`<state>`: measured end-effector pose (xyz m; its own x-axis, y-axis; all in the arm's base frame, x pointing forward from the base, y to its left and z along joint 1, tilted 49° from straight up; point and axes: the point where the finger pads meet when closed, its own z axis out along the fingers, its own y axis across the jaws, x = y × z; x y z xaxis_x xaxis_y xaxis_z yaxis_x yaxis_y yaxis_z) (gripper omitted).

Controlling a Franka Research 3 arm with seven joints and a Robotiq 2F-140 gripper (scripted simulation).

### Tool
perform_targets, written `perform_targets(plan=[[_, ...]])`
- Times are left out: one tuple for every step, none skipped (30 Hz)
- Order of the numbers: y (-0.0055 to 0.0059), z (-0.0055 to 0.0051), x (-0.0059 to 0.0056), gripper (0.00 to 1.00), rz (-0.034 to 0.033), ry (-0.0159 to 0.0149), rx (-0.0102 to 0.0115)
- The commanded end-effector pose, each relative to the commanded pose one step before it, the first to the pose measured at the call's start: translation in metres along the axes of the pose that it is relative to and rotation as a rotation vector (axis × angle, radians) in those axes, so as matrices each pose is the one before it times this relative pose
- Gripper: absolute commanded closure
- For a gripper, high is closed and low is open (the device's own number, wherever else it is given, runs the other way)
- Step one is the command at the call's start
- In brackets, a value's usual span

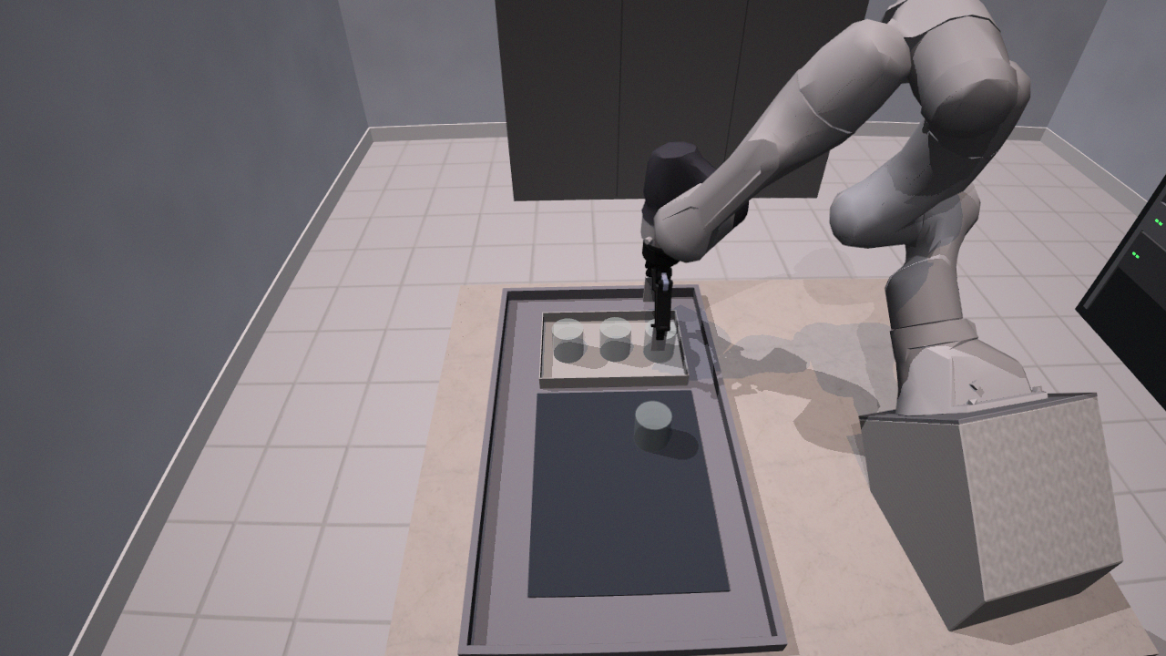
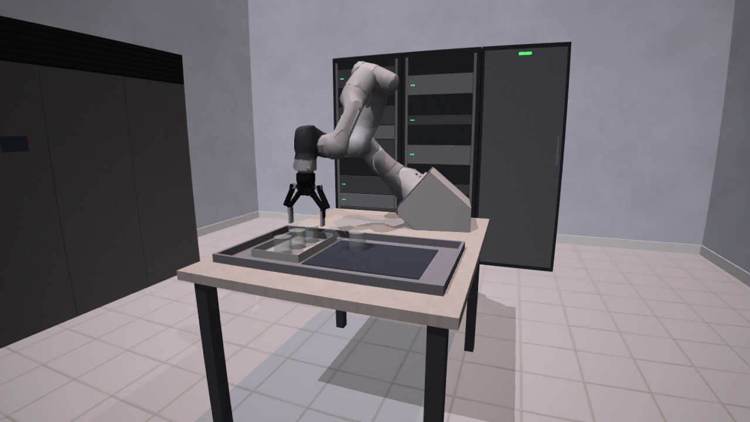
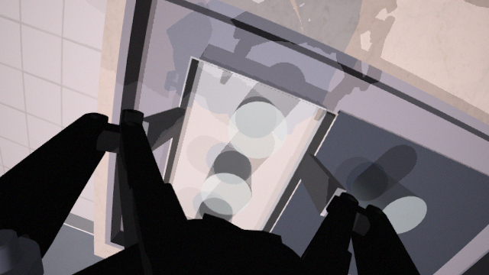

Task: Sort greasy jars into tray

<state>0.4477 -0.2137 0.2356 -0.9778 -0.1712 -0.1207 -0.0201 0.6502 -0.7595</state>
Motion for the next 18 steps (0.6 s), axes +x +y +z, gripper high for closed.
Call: perform_targets(plan=[[0.00370, -0.00655, 0.00716, 0.00, 0.00941, 0.02334, -0.01177], [0.00000, -0.00386, 0.00000, 0.00, 0.00000, 0.00000, 0.00000], [0.00000, -0.00386, 0.00000, 0.00, 0.00000, 0.00000, 0.00000], [0.00000, -0.00386, 0.00000, 0.00, 0.00000, 0.00000, 0.00000], [0.00000, -0.00386, 0.00000, 0.00, 0.00000, 0.00000, 0.00000], [0.00000, -0.00386, 0.00000, 0.00, 0.00000, 0.00000, 0.00000], [0.00000, -0.00386, 0.00000, 0.00, 0.00000, 0.00000, 0.00000], [0.00000, -0.00386, 0.00000, 0.00, 0.00000, 0.00000, 0.00000], [0.00000, -0.00386, 0.00000, 0.00, 0.00000, 0.00000, 0.00000], [0.00000, -0.00386, 0.00000, 0.00, 0.00000, 0.00000, 0.00000], [0.00000, -0.00386, 0.00000, 0.00, 0.00000, 0.00000, 0.00000], [0.00000, -0.00386, 0.00000, 0.00, 0.00000, 0.00000, 0.00000], [0.00000, -0.00386, 0.00000, 0.00, 0.00000, 0.00000, 0.00000], [0.00000, -0.00386, 0.00000, 0.00, 0.00000, 0.00000, 0.00000], [0.00000, -0.00386, 0.00000, 0.00, 0.00000, 0.00000, 0.00000], [0.00000, 0.00000, 0.00000, 0.00, 0.00000, 0.00000, 0.00000], [0.00000, 0.00000, 0.00000, 0.00, 0.00000, 0.00000, 0.00000], [0.00000, -0.00386, 0.00000, 0.00, 0.00000, 0.00000, 0.00000]])
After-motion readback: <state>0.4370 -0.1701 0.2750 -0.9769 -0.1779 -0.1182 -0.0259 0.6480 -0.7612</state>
